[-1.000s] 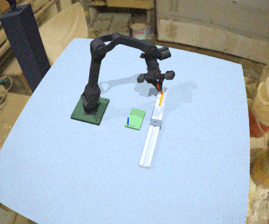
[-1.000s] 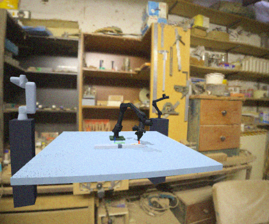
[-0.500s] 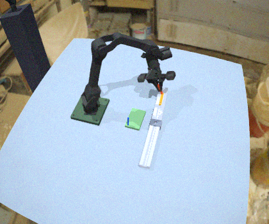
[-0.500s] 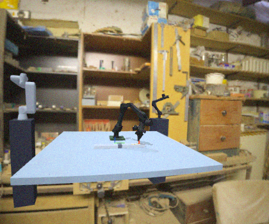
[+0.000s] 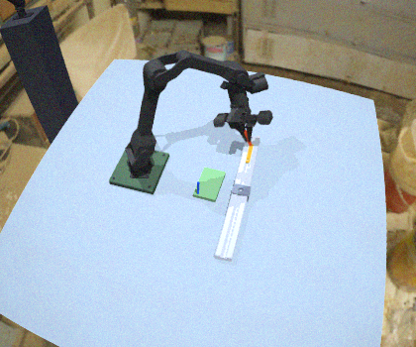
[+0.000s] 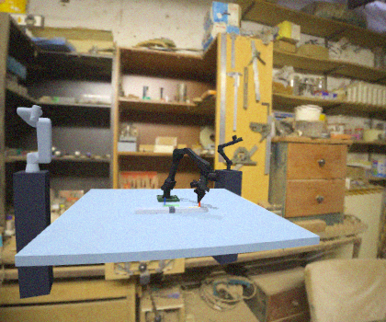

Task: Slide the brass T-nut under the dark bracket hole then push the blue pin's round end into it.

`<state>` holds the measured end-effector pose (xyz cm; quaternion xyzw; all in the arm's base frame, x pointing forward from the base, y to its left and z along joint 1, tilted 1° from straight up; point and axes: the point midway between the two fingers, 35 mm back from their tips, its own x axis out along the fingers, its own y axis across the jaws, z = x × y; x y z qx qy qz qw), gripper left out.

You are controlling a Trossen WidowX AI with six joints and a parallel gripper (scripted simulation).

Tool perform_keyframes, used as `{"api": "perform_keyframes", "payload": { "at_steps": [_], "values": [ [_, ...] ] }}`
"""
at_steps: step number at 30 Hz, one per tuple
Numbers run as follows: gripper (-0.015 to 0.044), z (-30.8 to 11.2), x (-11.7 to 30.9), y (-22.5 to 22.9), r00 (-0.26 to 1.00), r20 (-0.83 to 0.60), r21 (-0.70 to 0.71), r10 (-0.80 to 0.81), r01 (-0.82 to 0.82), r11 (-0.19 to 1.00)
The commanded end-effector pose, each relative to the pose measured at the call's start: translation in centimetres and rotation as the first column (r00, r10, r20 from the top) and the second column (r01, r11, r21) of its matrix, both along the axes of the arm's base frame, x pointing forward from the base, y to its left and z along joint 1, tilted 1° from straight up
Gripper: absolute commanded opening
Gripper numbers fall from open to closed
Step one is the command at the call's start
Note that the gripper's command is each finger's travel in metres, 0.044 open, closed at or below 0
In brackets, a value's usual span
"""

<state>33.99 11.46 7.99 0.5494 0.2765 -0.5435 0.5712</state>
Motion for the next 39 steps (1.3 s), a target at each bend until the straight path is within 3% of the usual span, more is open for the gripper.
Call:
{"api": "perform_keyframes", "payload": {
  "at_steps": [1,39],
  "values": [
    [-0.0150,0.08,0.11,0.05,1.000,-0.009,0.003,0.005,-0.005,1.000],
    [-0.0150,0.19,0.58,-0.05,0.996,-0.090,0.017,0.008,-0.006,1.000]
  ]
}}
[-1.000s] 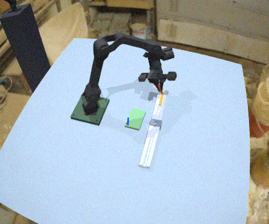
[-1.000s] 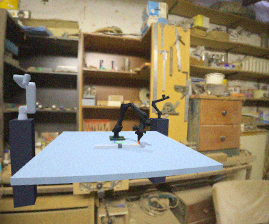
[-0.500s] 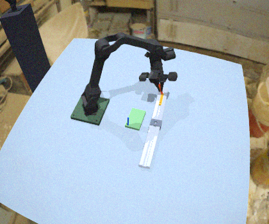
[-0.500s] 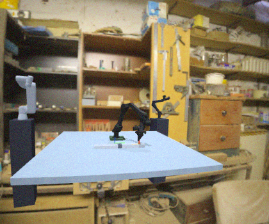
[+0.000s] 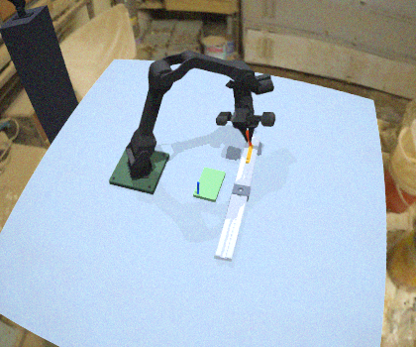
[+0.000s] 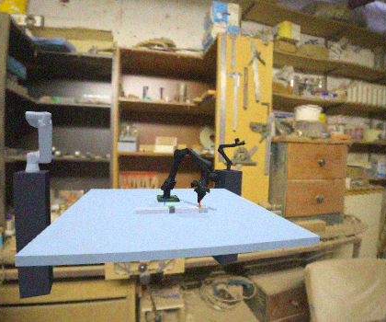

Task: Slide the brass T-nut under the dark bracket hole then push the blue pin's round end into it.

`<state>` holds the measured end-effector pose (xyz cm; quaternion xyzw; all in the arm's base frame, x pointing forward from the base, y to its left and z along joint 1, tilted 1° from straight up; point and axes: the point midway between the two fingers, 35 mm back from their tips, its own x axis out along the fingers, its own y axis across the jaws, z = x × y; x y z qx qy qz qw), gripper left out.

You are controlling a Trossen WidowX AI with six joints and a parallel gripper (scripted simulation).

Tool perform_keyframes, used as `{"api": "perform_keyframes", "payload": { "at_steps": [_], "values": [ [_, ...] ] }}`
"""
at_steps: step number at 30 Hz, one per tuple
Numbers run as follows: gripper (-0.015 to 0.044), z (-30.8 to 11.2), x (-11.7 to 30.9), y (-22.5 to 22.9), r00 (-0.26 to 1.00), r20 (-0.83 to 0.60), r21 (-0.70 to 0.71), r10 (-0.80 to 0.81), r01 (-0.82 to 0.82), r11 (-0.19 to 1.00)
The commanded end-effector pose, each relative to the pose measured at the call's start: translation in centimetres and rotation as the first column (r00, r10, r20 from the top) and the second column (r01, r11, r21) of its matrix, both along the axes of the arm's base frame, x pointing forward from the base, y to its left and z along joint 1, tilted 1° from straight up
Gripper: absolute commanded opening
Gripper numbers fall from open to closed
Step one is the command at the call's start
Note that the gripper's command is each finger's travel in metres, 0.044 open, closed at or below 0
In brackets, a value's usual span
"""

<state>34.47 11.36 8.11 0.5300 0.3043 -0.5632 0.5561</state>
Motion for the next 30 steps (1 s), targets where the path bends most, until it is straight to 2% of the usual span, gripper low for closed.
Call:
{"api": "perform_keyframes", "payload": {
  "at_steps": [1,30],
  "values": [
    [-0.0150,0.07,0.11,0.05,1.000,-0.009,0.003,0.005,-0.005,1.000],
    [-0.0150,0.12,0.46,-0.03,0.998,-0.068,0.015,0.008,-0.007,1.000]
  ]
}}
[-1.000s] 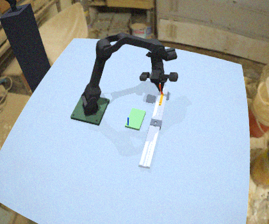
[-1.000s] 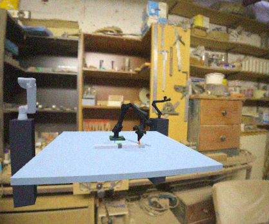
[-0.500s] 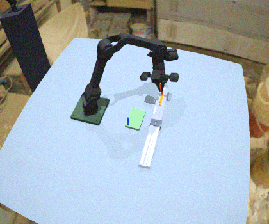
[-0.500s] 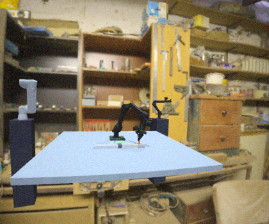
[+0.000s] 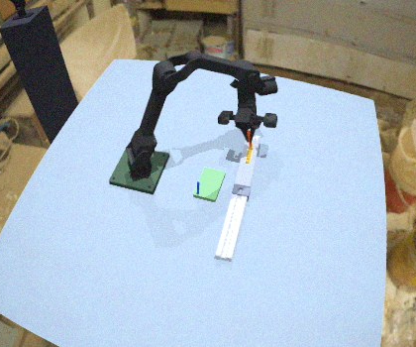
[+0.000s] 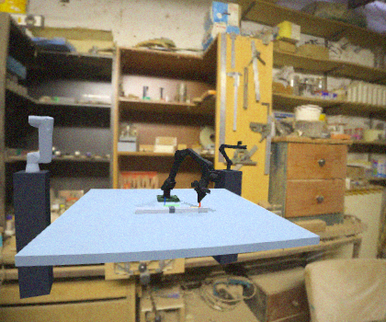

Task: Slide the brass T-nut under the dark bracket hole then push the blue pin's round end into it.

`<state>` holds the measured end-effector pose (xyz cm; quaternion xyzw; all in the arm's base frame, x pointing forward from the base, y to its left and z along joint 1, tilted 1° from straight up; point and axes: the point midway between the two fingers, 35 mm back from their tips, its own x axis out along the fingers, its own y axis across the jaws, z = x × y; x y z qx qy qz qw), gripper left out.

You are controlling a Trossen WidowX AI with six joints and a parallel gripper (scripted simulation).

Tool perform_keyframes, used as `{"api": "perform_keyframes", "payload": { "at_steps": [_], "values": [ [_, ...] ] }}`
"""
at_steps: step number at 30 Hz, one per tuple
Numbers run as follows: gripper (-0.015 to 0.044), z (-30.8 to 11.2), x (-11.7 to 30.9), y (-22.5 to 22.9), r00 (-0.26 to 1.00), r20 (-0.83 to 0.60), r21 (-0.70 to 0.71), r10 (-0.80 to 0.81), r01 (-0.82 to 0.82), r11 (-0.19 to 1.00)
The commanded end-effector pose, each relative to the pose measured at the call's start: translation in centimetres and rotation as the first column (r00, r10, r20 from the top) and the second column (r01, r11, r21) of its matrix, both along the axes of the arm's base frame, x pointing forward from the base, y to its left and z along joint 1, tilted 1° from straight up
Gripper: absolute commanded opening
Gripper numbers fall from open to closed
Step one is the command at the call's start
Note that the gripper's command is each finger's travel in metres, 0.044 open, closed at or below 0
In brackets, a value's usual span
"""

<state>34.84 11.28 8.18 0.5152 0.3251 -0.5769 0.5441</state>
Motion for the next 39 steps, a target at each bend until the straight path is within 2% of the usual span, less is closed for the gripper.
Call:
{"api": "perform_keyframes", "payload": {
  "at_steps": [1,39],
  "values": [
    [-0.0150,0.06,0.11,0.05,1.000,-0.009,0.004,0.005,-0.005,1.000],
    [-0.0150,0.09,0.56,-0.05,0.997,-0.083,0.018,0.008,-0.007,1.000]
  ]
}}
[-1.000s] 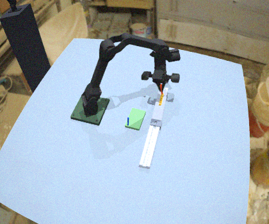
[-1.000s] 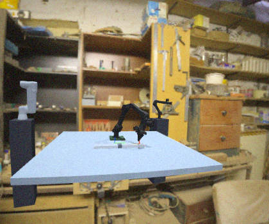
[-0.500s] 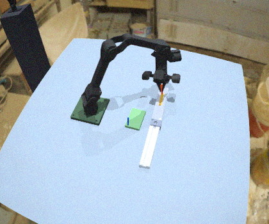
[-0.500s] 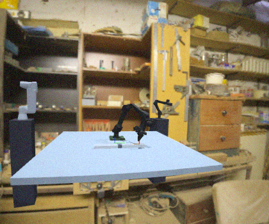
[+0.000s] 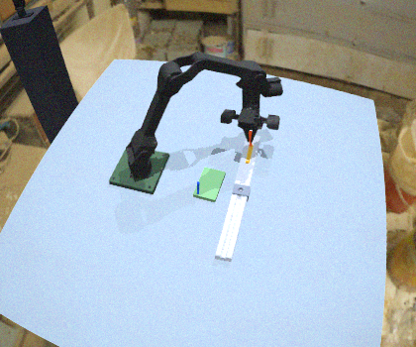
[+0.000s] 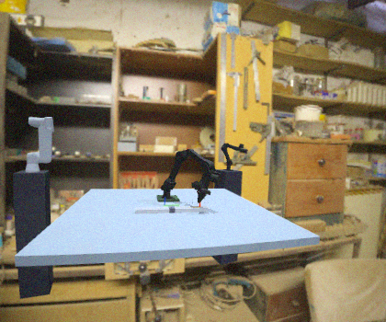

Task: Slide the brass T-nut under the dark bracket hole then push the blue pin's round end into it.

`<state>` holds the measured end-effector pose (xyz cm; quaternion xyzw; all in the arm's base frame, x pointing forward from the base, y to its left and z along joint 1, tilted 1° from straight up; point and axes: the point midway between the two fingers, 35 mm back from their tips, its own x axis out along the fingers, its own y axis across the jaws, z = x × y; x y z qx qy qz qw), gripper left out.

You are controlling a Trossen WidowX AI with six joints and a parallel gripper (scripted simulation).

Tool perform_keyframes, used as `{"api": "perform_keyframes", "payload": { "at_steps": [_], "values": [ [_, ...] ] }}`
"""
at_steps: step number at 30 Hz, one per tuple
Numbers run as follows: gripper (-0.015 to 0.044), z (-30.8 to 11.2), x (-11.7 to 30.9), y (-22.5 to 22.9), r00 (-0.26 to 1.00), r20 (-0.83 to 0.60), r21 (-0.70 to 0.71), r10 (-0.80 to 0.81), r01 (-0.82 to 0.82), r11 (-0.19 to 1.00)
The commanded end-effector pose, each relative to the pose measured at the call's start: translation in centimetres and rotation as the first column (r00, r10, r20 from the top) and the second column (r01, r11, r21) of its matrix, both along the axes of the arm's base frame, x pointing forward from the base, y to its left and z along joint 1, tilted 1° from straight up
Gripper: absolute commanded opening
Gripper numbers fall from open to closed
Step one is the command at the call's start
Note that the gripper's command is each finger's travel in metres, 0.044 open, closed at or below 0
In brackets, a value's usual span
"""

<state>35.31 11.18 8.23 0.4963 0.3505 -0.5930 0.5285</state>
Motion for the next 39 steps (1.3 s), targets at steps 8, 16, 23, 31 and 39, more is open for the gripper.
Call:
{"api": "perform_keyframes", "payload": {
  "at_steps": [8,16,23,31,39],
  "values": [
    [-0.0150,0.05,0.15,0.04,1.000,-0.016,0.005,0.005,-0.005,1.000],
    [-0.0150,0.05,0.26,0.02,1.000,-0.030,0.005,0.005,-0.005,1.000],
    [-0.0150,0.05,0.36,0.00,0.999,-0.041,0.006,0.006,-0.005,1.000],
    [-0.0150,0.04,0.47,-0.02,0.999,-0.054,0.007,0.006,-0.006,1.000],
    [-0.0150,0.01,0.46,-0.36,0.998,-0.059,0.006,0.005,-0.005,1.000]
  ]
}}
